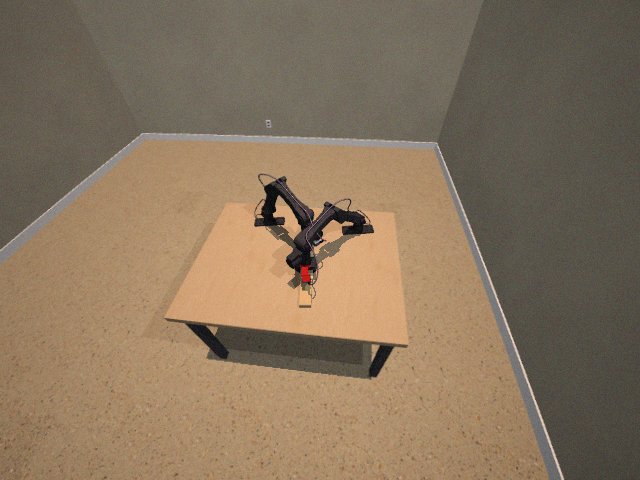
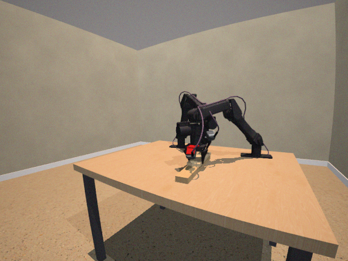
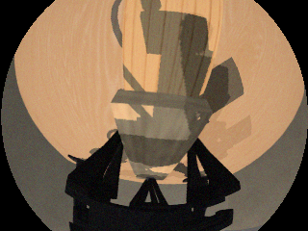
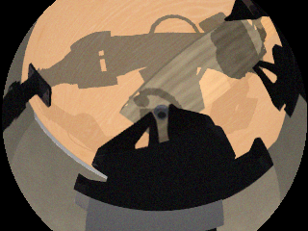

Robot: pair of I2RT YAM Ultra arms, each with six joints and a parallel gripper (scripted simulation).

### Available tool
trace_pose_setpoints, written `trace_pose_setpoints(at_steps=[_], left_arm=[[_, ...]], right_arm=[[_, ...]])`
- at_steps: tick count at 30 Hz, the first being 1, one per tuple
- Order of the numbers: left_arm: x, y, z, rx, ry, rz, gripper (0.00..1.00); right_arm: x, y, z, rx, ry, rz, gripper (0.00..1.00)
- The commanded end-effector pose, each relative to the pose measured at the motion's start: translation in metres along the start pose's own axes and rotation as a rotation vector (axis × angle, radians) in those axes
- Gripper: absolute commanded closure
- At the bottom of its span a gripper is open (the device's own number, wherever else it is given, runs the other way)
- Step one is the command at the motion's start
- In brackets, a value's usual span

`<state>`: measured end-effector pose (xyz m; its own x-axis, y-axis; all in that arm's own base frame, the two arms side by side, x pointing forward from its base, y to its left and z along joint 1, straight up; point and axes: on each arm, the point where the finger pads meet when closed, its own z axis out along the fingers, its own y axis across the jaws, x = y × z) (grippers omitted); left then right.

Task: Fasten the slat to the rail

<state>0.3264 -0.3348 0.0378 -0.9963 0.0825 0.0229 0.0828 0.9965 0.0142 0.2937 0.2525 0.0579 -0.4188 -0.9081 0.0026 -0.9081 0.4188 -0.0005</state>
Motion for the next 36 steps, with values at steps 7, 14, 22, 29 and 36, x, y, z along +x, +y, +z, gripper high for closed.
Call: trace_pose_setpoints(at_steps=[7, 14, 22, 29, 36], left_arm=[[-0.0014, -0.0012, -0.0057, 0.01, -0.012, 0.0, 0.28], [-0.0014, -0.0012, -0.0057, 0.01, -0.012, 0.0, 0.28], [-0.0014, -0.0012, -0.0057, 0.01, -0.012, 0.0, 0.28], [-0.0014, -0.0012, -0.0057, 0.01, -0.012, 0.0, 0.28], [-0.0014, -0.0012, -0.0057, 0.01, -0.012, 0.0, 0.28]], right_arm=[[-0.0018, -0.0008, -0.004, 0.005, -0.012, 0.008, 0.87], [-0.0018, -0.0008, -0.004, 0.005, -0.012, 0.008, 0.88], [-0.0018, -0.0008, -0.004, 0.005, -0.012, 0.008, 0.88], [-0.0018, -0.0008, -0.004, 0.005, -0.012, 0.008, 0.88], [-0.0017, -0.0008, -0.004, 0.005, -0.012, 0.067, 0.88]])
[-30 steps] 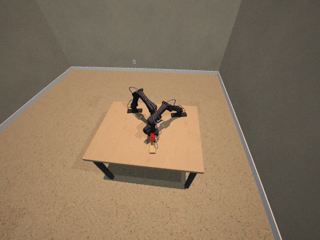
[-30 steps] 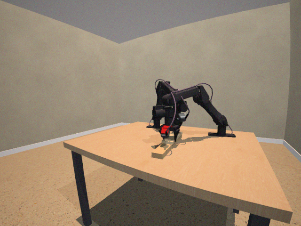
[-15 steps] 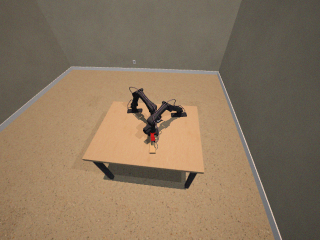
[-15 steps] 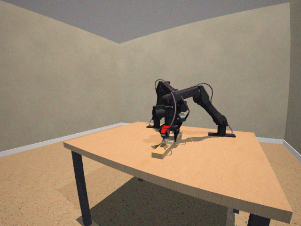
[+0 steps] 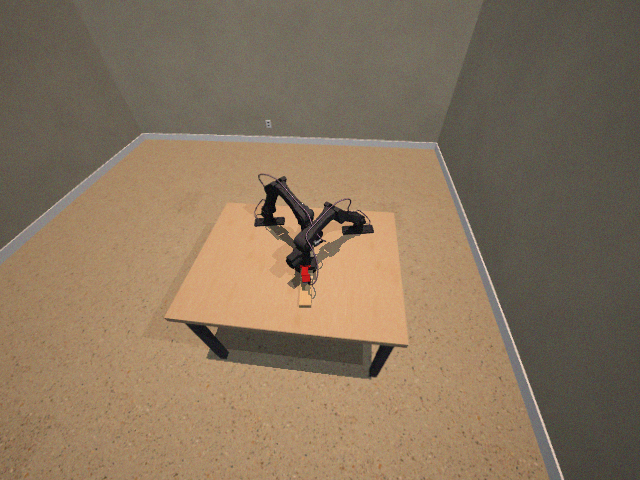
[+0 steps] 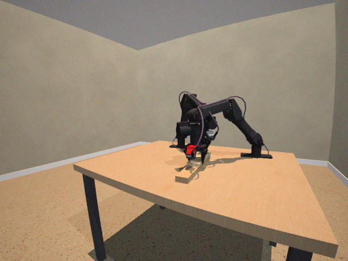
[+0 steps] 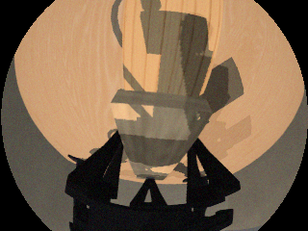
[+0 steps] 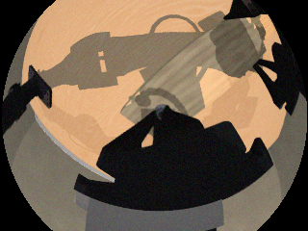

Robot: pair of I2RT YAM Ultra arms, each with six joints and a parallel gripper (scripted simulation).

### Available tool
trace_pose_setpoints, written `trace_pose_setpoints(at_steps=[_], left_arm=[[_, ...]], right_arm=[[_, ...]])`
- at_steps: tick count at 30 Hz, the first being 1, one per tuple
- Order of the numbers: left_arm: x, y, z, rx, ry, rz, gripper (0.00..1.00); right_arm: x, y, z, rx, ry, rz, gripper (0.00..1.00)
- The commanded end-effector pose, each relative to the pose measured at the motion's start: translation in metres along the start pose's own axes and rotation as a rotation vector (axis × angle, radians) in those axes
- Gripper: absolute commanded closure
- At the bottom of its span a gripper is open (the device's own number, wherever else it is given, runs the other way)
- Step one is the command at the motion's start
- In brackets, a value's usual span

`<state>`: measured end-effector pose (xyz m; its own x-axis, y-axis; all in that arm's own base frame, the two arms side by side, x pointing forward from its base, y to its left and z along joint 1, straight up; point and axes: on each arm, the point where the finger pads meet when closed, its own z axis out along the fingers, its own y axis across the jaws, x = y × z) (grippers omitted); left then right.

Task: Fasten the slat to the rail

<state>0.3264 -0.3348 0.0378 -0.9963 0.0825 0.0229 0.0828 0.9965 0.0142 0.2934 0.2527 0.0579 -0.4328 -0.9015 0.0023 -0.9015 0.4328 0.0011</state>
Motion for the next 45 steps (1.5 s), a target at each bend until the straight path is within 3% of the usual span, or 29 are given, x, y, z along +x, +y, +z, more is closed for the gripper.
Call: trace_pose_setpoints(at_steps=[1, 45], left_arm=[[-0.0014, -0.0012, -0.0057, 0.01, -0.012, 0.0, 0.28], [-0.0014, -0.0012, -0.0057, 0.01, -0.012, 0.0, 0.28]], right_arm=[[-0.0017, -0.0011, -0.004, 0.006, -0.012, 0.091, 0.88], [-0.0017, -0.0011, -0.0033, -0.006, -0.016, 1.64, 0.88]])
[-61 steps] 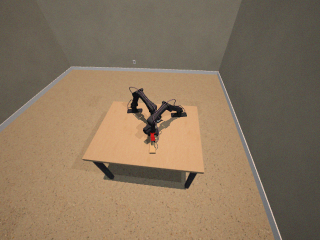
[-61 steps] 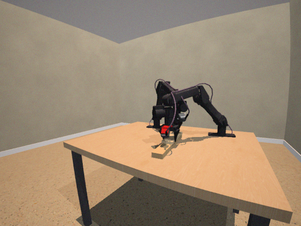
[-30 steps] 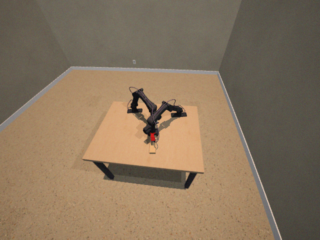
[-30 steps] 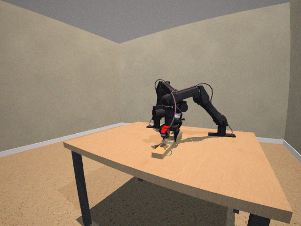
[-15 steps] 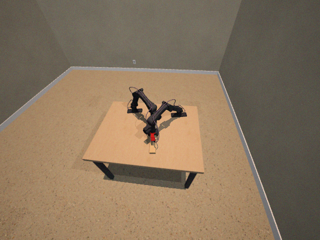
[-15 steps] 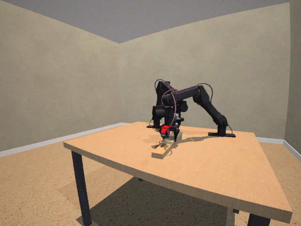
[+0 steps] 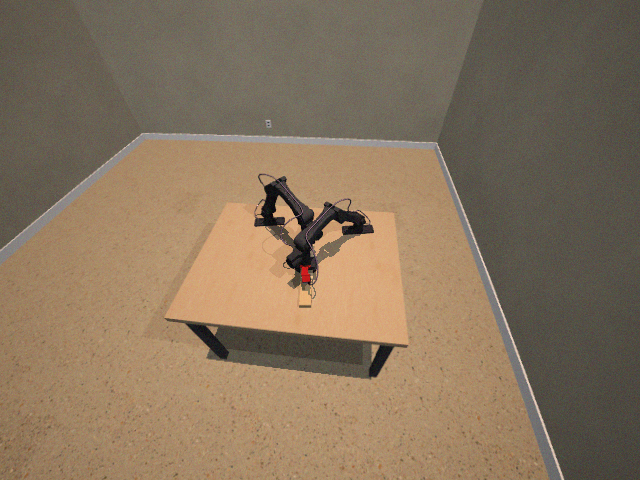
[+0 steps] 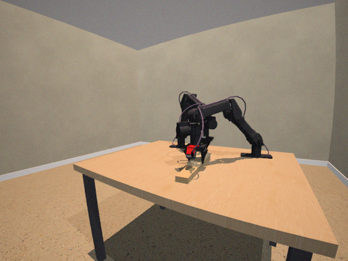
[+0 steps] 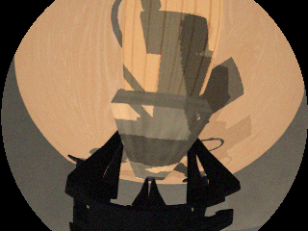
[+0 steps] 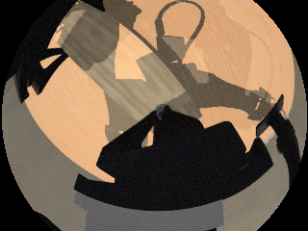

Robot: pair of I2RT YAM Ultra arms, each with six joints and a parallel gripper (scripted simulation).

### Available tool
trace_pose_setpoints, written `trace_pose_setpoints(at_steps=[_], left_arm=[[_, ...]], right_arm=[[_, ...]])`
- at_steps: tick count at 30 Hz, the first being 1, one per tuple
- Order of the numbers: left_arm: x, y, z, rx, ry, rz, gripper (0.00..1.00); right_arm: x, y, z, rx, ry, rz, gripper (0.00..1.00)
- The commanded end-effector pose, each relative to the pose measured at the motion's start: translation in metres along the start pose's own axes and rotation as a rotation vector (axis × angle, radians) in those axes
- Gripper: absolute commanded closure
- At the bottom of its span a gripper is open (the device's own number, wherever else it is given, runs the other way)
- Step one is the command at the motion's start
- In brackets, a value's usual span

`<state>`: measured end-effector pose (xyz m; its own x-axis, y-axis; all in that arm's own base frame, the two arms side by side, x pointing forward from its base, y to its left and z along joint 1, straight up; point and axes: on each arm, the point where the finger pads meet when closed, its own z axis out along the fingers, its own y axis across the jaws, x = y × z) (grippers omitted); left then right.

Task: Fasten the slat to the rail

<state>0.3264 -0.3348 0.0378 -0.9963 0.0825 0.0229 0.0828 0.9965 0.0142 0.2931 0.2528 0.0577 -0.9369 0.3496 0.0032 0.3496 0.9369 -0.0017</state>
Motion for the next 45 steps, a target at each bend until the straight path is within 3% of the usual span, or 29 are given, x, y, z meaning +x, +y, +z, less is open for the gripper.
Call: trace_pose_setpoints(at_steps=[1, 16, 21, 45], left_arm=[[-0.0014, -0.0012, -0.0057, 0.01, -0.012, 0.0, 0.28], [-0.0014, -0.0012, -0.0057, 0.01, -0.012, 0.0, 0.28], [-0.0014, -0.0012, -0.0057, 0.01, -0.012, 0.0, 0.28], [-0.0014, -0.0012, -0.0057, 0.01, -0.012, 0.0, 0.28]], right_arm=[[-0.0015, 0.0015, -0.0035, -0.013, -0.009, 0.159, 0.88], [-0.0015, 0.0015, -0.0033, -0.016, -0.004, 0.755, 0.88], [-0.0015, 0.0015, -0.0033, -0.016, -0.004, 0.847, 0.88], [-0.0015, 0.0015, -0.0035, -0.016, -0.003, 0.853, 0.88]])
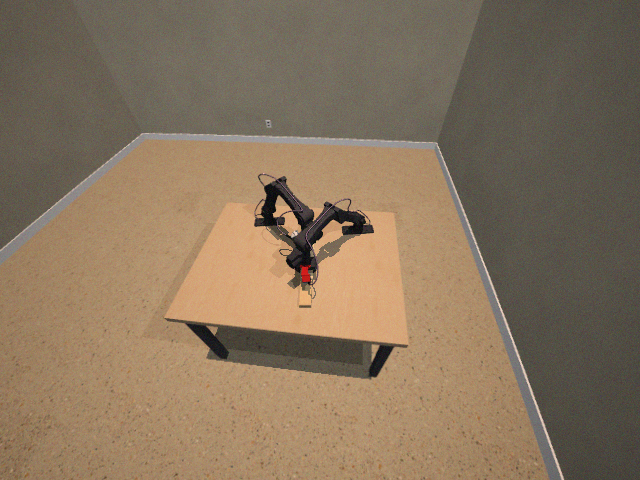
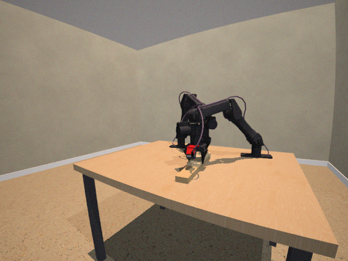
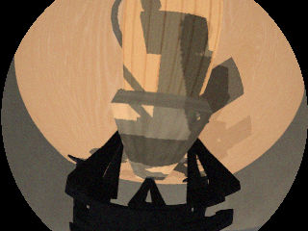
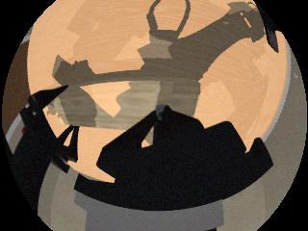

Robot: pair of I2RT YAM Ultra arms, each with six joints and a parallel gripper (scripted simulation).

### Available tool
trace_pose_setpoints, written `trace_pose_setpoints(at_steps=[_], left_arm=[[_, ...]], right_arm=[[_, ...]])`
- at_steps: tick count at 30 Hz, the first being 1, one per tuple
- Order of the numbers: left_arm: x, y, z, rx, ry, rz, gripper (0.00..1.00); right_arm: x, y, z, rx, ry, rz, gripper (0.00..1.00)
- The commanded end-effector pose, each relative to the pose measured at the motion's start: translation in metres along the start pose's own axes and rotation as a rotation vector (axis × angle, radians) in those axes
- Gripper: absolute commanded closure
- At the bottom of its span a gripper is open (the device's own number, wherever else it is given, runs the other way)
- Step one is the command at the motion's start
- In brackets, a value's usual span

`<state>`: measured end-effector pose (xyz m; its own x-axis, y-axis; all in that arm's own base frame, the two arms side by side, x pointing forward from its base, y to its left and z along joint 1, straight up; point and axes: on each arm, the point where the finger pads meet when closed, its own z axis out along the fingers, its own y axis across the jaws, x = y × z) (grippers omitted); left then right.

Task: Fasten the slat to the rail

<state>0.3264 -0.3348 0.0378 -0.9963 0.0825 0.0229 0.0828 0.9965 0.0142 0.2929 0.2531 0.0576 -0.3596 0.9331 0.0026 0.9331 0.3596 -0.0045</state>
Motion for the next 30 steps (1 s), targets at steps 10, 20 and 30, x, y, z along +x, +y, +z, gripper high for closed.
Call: trace_pose_setpoints(at_steps=[10, 20, 30], left_arm=[[-0.0014, -0.0012, -0.0057, 0.01, -0.012, 0.0, 0.28], [-0.0014, -0.0012, -0.0056, 0.01, -0.011, 0.0, 0.28], [-0.0014, -0.0012, -0.0056, 0.01, -0.011, 0.0, 0.28]], right_arm=[[-0.0002, 0.0022, -0.0036, -0.016, 0.001, 0.007, 0.88], [0.0007, 0.002, -0.0043, -0.013, 0.005, 0.0, 0.66], [0.0007, 0.002, -0.0043, -0.013, 0.005, -0.014, 0.66]])
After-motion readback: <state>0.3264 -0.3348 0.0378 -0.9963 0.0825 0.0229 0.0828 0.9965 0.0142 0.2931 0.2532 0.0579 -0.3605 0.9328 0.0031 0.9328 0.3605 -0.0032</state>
